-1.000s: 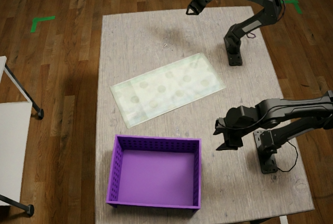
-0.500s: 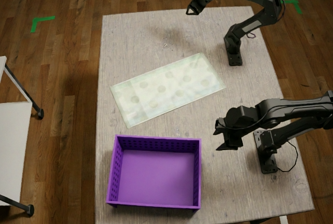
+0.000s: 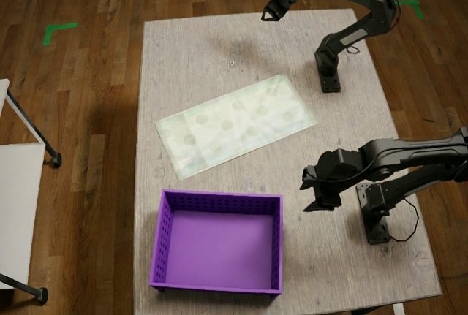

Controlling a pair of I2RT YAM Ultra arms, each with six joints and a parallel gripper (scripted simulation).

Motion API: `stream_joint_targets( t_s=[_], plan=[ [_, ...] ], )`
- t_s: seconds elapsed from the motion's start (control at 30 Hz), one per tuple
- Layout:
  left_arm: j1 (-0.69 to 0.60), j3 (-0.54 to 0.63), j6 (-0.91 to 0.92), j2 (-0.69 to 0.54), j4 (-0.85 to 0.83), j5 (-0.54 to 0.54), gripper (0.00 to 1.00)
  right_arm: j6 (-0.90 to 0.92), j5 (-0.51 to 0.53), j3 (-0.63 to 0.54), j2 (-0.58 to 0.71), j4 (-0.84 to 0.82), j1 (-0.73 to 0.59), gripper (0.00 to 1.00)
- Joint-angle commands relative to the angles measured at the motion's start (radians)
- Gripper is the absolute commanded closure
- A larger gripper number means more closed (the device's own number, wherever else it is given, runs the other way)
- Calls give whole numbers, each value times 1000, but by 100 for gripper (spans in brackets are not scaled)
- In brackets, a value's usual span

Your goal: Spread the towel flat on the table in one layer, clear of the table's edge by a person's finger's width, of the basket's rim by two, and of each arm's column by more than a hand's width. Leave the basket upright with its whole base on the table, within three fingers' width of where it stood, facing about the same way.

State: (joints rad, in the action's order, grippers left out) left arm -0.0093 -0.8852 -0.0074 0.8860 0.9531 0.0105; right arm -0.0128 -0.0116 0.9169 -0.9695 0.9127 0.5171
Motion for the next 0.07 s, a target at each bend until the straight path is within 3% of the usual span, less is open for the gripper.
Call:
stream_joint_targets(
  t_s=[0.0, 0.03],
  plan=[
    [3, -7, 1, -2, 6, -6, 36, 7, 8, 6, 2, -8, -2, 36],
    [3, -7, 1, -2, 6, -6, 36, 7, 8, 6, 2, -8, -2, 36]
  ],
)
